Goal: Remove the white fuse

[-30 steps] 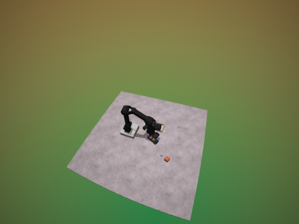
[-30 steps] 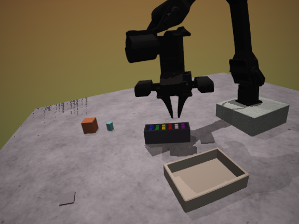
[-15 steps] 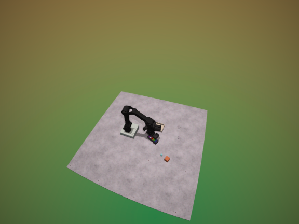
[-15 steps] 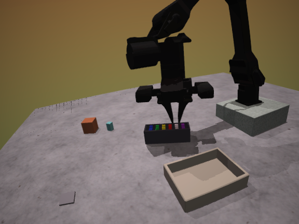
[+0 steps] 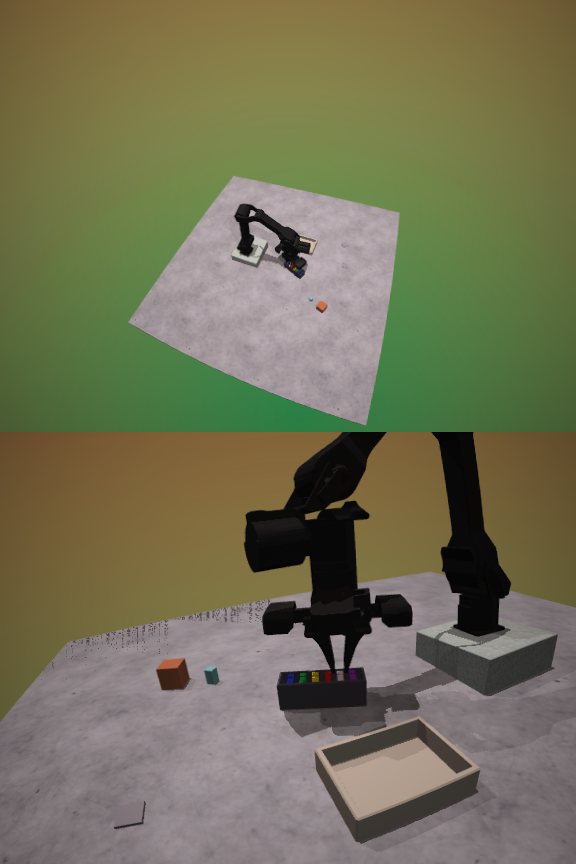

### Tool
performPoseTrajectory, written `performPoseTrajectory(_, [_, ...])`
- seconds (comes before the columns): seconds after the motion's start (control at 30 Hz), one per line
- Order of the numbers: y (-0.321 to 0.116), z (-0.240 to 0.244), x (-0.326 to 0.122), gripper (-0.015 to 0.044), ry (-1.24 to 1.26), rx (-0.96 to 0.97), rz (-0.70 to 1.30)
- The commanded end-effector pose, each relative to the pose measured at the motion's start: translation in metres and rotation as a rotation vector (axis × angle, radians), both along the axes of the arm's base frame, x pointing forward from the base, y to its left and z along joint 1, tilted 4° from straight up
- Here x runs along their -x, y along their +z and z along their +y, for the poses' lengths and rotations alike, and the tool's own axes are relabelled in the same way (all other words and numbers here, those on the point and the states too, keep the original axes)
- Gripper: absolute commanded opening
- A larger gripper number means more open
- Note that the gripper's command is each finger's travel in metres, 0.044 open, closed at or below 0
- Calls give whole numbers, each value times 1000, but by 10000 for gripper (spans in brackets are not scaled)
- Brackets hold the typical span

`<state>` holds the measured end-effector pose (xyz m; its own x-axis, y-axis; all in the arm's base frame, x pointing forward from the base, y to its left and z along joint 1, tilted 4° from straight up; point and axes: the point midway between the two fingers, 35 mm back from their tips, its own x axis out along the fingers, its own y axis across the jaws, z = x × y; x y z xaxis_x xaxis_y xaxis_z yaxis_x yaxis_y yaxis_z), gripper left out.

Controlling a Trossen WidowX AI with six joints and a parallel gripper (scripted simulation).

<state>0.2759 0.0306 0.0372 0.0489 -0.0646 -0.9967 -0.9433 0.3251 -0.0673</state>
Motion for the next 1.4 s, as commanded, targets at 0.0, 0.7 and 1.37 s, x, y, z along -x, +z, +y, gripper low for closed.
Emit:
performPoseTrajectory(0.0, [-1,1,0,63,5,-6,1])
performPoseTrajectory(0.7, [-10,-1,0,43,0,0,0])
performPoseTrajectory(1.37, [-6,0,-1,0,1,-1,0])
